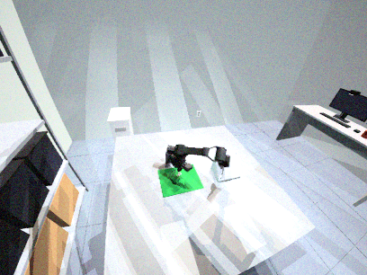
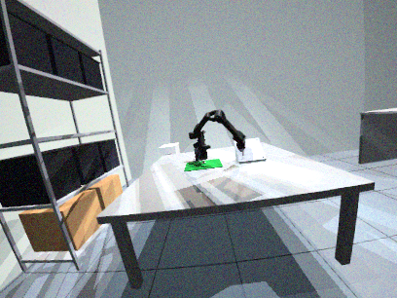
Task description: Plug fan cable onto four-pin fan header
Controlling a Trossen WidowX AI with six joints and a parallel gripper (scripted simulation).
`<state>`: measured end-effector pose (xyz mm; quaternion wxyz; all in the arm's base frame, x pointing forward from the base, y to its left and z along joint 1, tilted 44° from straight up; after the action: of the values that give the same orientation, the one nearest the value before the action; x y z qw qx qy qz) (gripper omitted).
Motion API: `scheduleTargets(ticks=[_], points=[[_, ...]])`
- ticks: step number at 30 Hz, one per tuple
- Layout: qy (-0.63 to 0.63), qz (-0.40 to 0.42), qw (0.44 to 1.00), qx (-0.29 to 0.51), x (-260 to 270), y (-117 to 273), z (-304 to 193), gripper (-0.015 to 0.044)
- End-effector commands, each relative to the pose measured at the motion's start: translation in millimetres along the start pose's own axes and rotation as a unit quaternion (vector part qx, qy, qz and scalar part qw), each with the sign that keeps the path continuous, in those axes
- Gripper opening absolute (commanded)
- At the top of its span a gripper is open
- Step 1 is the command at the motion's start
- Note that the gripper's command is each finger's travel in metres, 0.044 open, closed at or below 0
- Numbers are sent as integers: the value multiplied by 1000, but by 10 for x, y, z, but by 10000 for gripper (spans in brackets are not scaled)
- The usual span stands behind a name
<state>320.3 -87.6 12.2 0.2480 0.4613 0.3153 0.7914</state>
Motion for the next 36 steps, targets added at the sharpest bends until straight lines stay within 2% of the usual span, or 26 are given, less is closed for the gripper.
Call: scheduleTargets(ticks=[1,8,13,36], points=[[2,0,1000,2,6,-1,-24,0],[2,0,1000,3,9,-1,-34,0],[2,1,1000,2,11,-222,-40,0],[-5,1,1000,2,7,-222,-6,0]])
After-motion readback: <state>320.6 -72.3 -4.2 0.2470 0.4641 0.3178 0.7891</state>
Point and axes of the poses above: the point midway between the two fingers, 35 mm back from their tips, its own y axis back along the fingers, its own x axis across the jaws, z = x × y, the point moved 6 cm from there along y, back along the fingers, and after that the axes turned 1 degree about -y, right-handed, at the moved point
